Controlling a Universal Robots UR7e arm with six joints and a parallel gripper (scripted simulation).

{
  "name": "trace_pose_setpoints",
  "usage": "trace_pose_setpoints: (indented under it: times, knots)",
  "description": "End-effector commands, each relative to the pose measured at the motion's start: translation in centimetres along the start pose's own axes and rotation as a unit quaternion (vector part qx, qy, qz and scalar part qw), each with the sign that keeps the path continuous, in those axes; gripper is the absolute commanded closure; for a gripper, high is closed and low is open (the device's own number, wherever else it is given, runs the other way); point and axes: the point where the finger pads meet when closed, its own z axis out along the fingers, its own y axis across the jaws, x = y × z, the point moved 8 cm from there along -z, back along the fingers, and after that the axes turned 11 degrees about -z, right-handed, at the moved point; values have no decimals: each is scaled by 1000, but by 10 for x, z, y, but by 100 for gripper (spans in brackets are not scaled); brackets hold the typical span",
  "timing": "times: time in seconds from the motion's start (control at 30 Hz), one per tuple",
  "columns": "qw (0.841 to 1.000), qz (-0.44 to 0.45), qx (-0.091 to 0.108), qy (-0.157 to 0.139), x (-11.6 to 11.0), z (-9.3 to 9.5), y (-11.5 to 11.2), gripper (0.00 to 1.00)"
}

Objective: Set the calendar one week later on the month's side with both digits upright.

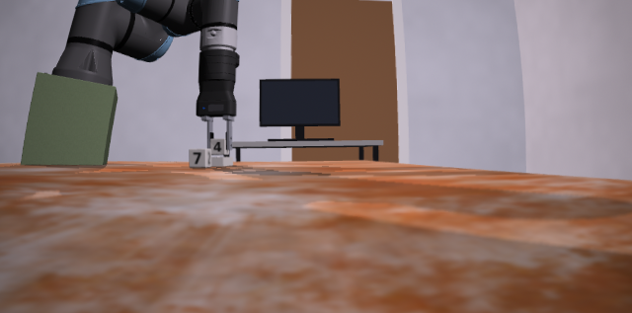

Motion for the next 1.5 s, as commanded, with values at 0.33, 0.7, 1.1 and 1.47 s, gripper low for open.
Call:
trace_pose_setpoints:
  times: [0.33,0.7,1.1,1.47]
  knots:
    - [1000,0,-1,0,0,0,0,40]
    - [1000,0,-1,0,0,0,0,40]
    - [1000,0,-1,0,0,3,0,40]
    - [1000,0,-1,0,0,7,0,40]
